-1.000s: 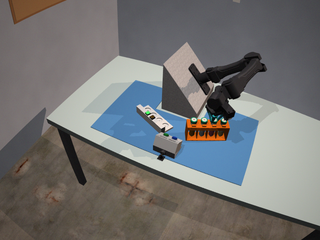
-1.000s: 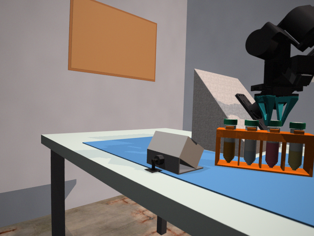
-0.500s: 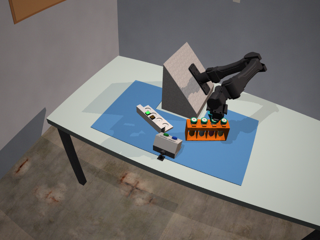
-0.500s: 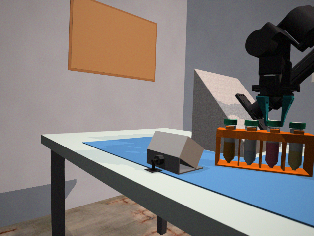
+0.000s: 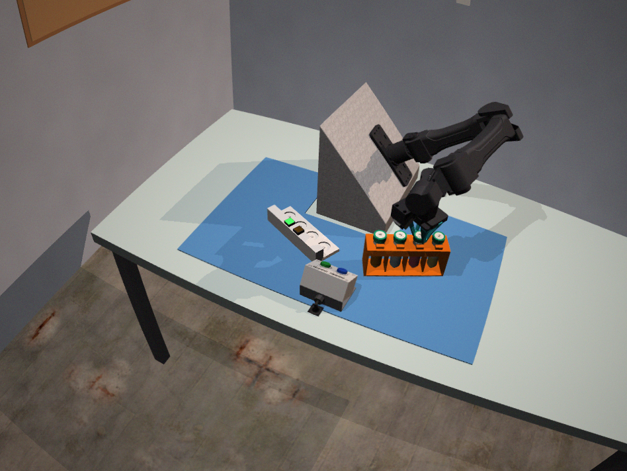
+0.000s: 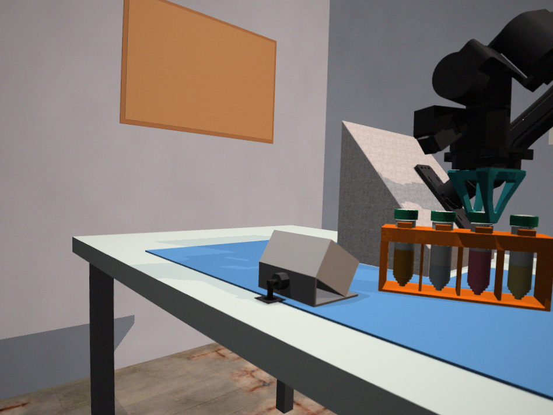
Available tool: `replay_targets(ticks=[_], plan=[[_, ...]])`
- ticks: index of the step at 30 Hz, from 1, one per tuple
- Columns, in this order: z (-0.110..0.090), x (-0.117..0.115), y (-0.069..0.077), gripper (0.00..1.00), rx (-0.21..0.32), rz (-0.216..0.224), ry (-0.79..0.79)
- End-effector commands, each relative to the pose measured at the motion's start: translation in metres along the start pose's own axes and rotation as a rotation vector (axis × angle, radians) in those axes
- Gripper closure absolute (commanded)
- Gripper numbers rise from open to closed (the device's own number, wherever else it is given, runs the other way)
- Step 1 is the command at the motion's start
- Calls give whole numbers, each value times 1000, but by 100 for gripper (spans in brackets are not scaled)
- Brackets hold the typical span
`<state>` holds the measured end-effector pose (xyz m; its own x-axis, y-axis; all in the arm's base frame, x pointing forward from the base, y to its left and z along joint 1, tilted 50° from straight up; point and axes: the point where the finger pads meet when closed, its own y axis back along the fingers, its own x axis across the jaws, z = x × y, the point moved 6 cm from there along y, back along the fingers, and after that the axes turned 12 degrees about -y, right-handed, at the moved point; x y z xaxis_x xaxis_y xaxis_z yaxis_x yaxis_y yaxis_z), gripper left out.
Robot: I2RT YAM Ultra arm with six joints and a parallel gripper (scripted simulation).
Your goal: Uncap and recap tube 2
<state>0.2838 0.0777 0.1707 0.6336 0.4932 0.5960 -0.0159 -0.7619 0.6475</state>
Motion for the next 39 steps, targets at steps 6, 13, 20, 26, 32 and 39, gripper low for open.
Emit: replay_targets(ticks=[6, 13, 20, 26, 32, 39], plan=[[2, 0, 4, 100, -11, 11, -444], [2, 0, 4, 100, -9, 13, -794], [2, 0, 4, 100, -8, 14, -1044], [2, 0, 4, 100, -6, 15, -1334], [2, 0, 4, 100, -6, 15, -1334], [2, 0, 4, 51, -6, 15, -1334]])
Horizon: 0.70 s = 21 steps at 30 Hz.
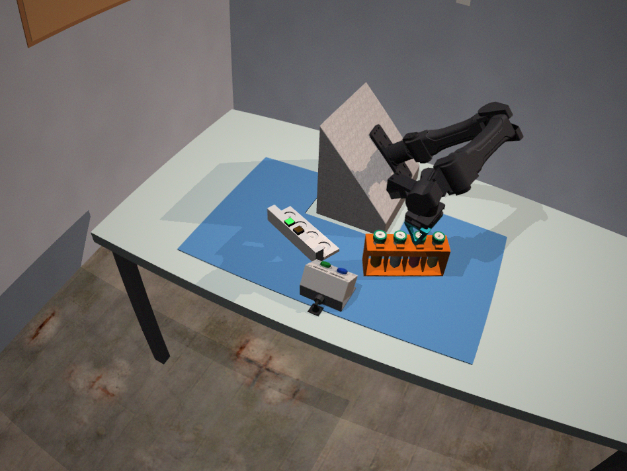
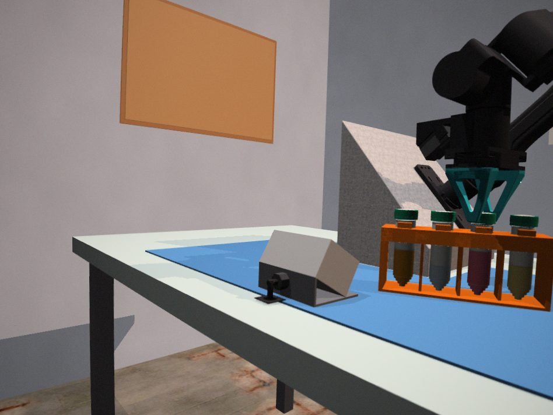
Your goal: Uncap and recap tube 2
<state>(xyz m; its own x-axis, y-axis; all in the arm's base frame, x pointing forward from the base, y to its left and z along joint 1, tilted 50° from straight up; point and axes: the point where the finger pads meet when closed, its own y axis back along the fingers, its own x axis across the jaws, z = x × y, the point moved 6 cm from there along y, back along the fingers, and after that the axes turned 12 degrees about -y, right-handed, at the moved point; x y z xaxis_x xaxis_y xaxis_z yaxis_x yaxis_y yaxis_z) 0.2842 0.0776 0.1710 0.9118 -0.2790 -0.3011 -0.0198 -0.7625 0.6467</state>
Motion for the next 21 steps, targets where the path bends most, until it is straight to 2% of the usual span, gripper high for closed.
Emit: replay_targets(ticks=[1, 9, 10, 12, 16, 17, 21], plan=[[1, 2, 3, 51, 2, 11, -27], [1, 2, 3, 51, 2, 11, -27], [1, 2, 4, 51, 1, 11, 56], [1, 2, 4, 51, 1, 11, 56], [1, 2, 4, 51, 0, 12, 389], [1, 1, 4, 51, 0, 12, 389], [1, 2, 4, 51, -2, 12, 639]])
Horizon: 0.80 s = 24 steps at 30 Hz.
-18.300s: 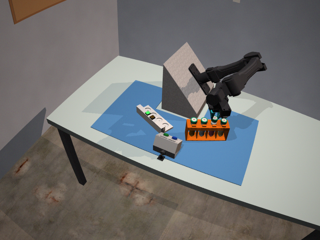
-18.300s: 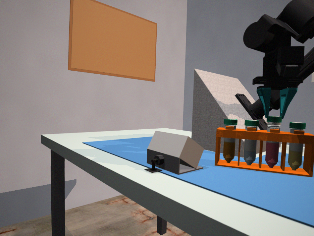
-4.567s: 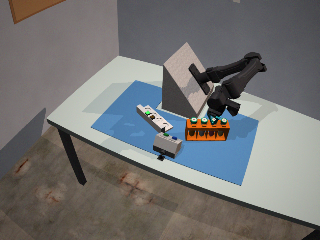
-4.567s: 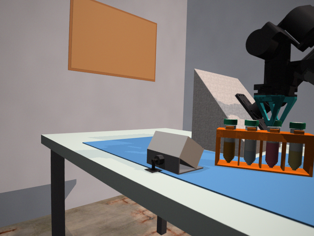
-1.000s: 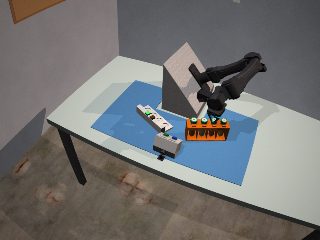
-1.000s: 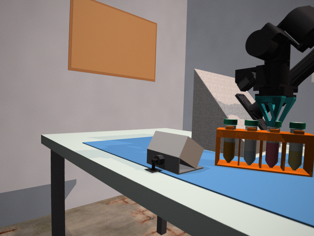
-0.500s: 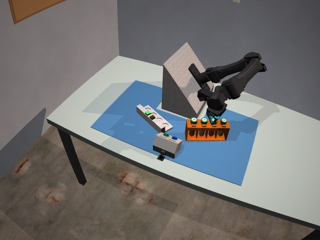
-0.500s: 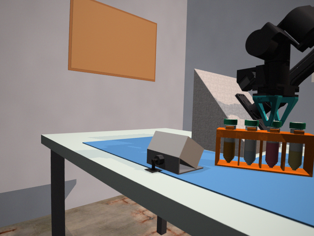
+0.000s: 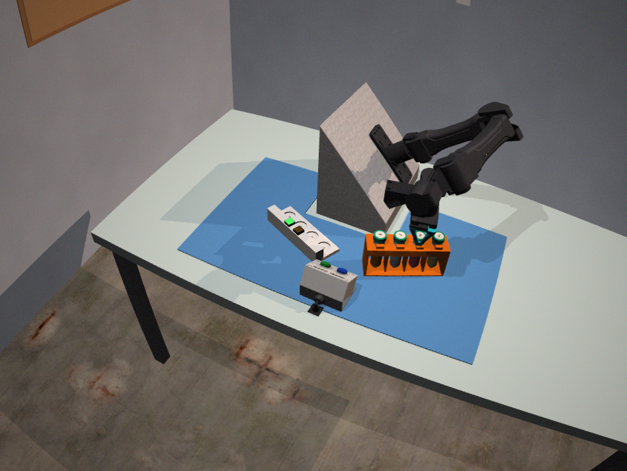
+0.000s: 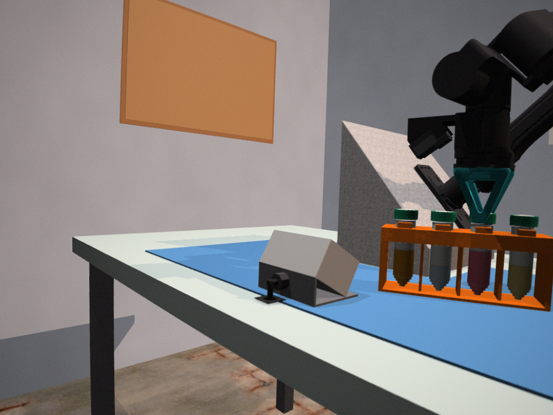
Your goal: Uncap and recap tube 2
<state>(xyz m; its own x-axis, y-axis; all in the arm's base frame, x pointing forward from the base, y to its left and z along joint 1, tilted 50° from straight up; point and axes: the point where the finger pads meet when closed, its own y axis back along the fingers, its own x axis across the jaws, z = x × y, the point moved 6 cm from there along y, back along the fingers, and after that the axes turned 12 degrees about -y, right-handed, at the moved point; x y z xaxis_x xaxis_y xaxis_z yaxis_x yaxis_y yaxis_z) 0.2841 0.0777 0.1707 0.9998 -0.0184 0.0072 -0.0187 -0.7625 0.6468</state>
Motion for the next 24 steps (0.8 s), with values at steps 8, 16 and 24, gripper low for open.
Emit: replay_targets(ticks=[8, 16, 24], plan=[[1, 1, 4, 51, -6, 11, 473], [1, 1, 4, 51, -9, 10, 973], [1, 1, 4, 51, -10, 9, 1307]])
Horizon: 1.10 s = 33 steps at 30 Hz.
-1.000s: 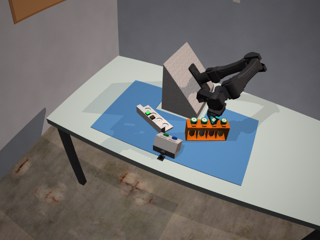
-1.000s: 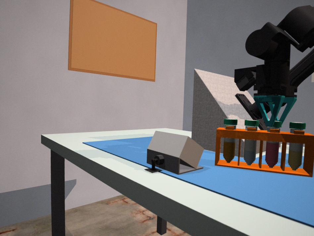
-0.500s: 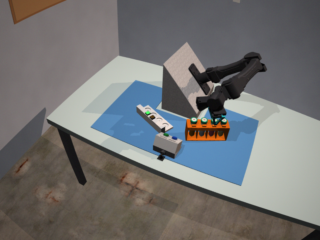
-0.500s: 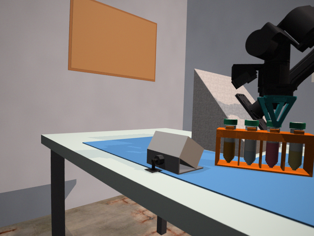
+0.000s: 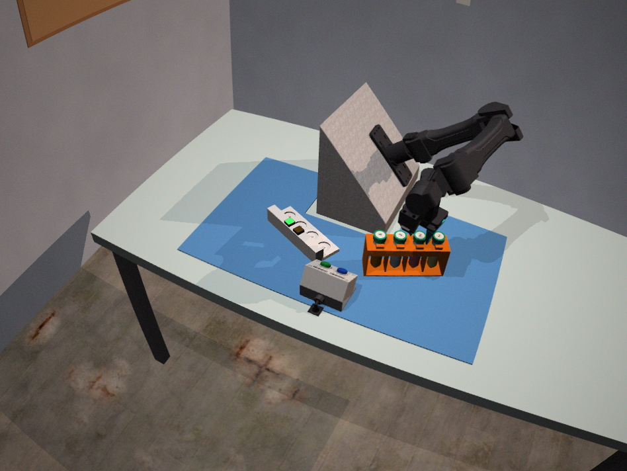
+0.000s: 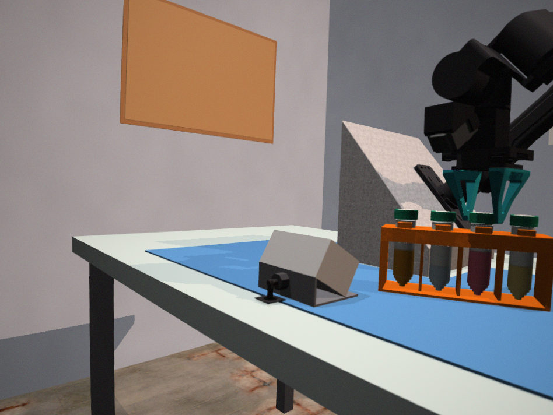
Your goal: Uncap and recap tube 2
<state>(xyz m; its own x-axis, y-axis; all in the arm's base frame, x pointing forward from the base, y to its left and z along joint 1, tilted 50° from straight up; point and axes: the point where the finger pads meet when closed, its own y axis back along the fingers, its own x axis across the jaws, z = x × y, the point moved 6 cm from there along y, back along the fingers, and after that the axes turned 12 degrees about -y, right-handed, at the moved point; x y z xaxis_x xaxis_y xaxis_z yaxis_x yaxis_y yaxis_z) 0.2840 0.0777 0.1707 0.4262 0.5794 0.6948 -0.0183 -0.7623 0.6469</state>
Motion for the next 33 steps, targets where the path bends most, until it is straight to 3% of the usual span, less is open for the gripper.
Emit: replay_targets(ticks=[1, 4, 7, 16, 24, 25, 33], plan=[[1, -1, 4, 51, -13, 2, 170], [1, -1, 4, 51, -13, 0, 405], [1, -1, 4, 51, -13, 0, 503], [1, 0, 4, 51, -13, -3, 1003], [1, 0, 4, 51, -13, -3, 1008], [1, 0, 4, 100, -13, -3, 1008], [1, 0, 4, 100, -13, -3, 1008]])
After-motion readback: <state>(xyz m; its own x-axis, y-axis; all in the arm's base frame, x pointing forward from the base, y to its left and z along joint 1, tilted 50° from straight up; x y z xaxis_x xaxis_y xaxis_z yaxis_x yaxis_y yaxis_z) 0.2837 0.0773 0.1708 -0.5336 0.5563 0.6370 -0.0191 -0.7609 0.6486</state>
